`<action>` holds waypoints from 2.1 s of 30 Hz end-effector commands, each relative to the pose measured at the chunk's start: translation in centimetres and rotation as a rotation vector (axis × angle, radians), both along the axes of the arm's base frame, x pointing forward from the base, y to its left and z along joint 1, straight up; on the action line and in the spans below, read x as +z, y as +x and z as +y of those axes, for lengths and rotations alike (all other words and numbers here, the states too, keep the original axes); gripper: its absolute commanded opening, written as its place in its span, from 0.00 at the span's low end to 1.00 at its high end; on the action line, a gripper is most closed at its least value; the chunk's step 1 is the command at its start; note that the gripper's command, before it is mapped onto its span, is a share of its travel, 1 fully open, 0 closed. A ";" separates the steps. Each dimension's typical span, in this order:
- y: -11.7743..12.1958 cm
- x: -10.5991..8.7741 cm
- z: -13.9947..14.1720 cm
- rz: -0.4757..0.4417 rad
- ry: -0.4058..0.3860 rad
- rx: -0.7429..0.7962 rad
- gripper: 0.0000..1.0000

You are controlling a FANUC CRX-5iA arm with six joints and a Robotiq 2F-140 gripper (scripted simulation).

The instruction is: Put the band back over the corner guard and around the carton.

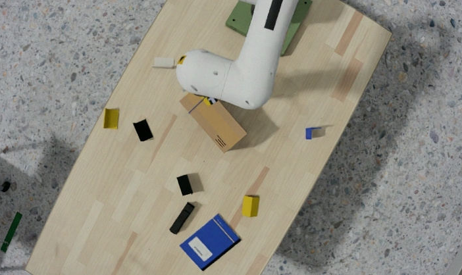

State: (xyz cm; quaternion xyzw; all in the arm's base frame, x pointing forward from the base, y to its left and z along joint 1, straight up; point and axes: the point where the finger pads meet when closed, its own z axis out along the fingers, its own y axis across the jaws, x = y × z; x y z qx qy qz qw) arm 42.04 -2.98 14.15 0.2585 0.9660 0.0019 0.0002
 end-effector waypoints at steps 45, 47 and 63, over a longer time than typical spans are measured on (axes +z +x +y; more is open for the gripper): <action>0.0 2.5 0.0 -0.002 0.000 0.000 0.18; 0.0 2.5 0.0 -0.002 0.000 0.000 0.18; 6.6 2.2 -1.2 -0.003 -0.001 0.201 0.18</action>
